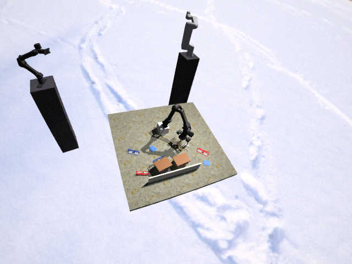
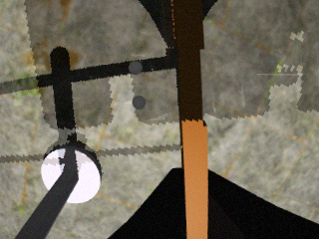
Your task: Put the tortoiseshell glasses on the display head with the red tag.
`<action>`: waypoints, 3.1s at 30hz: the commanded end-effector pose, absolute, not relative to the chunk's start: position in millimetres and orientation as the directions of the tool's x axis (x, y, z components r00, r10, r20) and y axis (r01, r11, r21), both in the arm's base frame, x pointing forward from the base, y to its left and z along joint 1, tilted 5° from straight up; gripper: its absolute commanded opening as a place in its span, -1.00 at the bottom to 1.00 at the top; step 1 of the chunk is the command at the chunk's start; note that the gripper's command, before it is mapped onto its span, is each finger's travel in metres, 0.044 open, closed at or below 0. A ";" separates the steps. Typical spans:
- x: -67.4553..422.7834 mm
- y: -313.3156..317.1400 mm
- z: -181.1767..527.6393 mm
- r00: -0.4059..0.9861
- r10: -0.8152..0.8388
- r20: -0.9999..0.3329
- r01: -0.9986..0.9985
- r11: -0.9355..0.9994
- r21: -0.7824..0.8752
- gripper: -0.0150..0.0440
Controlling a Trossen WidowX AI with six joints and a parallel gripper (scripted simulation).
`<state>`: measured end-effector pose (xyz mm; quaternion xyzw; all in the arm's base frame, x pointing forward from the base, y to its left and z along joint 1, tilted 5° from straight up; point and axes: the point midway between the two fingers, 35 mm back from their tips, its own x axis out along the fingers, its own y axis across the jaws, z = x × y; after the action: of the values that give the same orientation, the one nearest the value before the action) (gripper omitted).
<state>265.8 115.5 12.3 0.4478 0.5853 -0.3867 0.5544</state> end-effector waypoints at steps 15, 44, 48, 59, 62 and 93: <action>263.8 119.2 12.3 0.014 0.094 -0.995 0.953 0.301 0.042 -0.49; 269.0 83.4 69.7 0.016 0.088 -0.996 0.860 0.506 0.059 -0.49; 270.7 69.1 68.4 0.016 0.086 -0.996 0.812 0.580 0.063 -0.49; 271.5 30.1 65.0 0.016 0.082 -0.997 0.650 0.756 0.073 -0.49; 270.7 19.6 64.1 0.016 0.081 -0.997 0.599 0.797 0.074 -0.49; 257.8 -45.0 49.9 0.014 0.079 -0.997 0.214 0.974 0.080 -0.49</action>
<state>258.6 -44.7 54.0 0.1074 0.6988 -0.0490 0.7055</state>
